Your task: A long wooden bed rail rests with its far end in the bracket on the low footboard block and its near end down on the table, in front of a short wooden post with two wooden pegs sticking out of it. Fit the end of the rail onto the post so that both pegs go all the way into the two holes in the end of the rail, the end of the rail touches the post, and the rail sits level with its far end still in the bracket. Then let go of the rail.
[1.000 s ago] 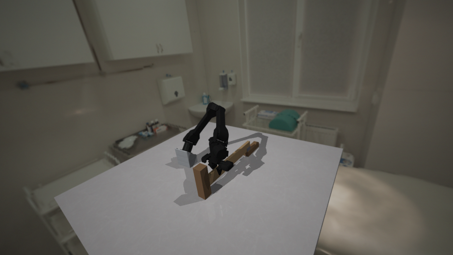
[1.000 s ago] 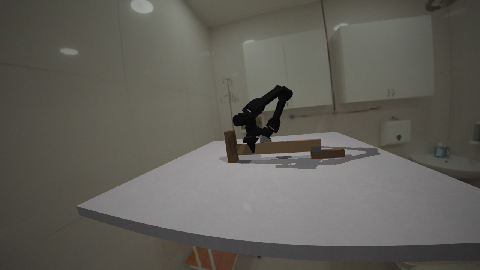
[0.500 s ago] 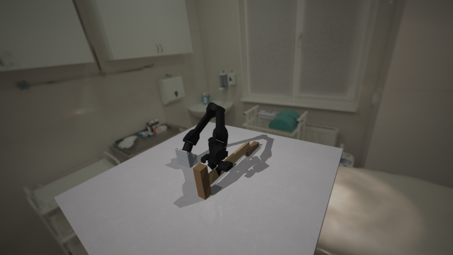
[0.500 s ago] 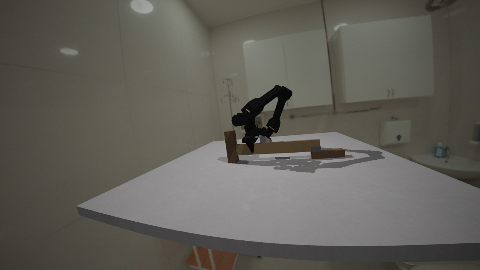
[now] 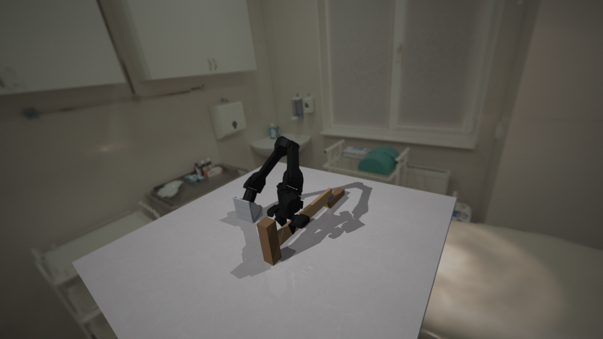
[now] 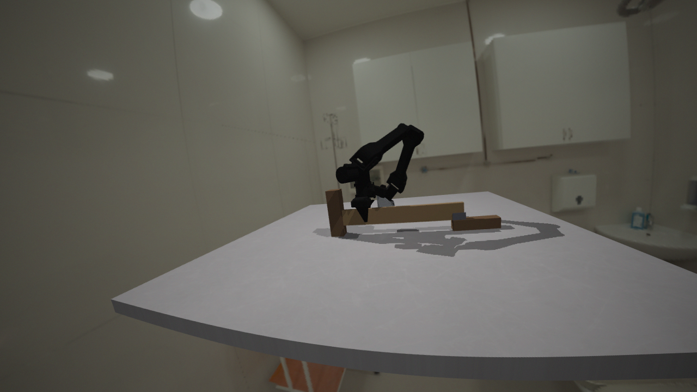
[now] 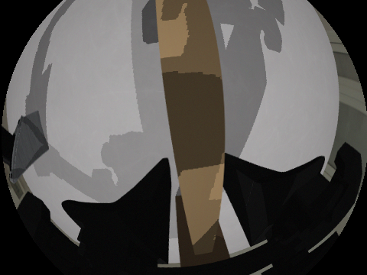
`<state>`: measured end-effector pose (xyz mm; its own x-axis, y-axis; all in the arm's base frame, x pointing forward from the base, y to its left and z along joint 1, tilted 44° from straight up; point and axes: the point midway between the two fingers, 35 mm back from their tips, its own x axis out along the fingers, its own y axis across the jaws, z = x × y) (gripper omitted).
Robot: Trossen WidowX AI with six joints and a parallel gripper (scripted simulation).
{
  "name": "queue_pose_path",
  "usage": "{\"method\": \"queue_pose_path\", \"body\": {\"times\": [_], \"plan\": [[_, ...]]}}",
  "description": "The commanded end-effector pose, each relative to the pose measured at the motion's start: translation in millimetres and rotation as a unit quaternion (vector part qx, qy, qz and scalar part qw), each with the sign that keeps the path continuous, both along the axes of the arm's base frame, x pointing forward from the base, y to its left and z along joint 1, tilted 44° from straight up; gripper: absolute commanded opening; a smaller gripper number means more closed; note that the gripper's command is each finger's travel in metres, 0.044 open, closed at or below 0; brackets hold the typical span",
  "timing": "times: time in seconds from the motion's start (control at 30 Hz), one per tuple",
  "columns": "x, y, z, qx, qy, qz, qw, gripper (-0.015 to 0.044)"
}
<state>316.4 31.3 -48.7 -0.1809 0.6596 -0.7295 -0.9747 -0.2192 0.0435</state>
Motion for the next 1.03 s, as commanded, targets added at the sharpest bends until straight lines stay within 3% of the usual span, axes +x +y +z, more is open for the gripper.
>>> {"method": "queue_pose_path", "body": {"times": [0.0, 0.23, 0.4, 0.57, 1.0], "plan": [[0, 0, 0, 0.000, -0.001, 0.000, 1.000, 0.0263], [0, 0, 0, 0.000, -0.001, 0.000, 1.000, 0.0440], [0, 0, 2, 0.000, -0.001, 0.000, 1.000, 0.0440], [1, 2, 42, 0.001, -0.003, -0.001, 1.000, 0.0440], [1, 2, 42, 0.001, -0.003, -0.001, 1.000, 0.0440]]}}
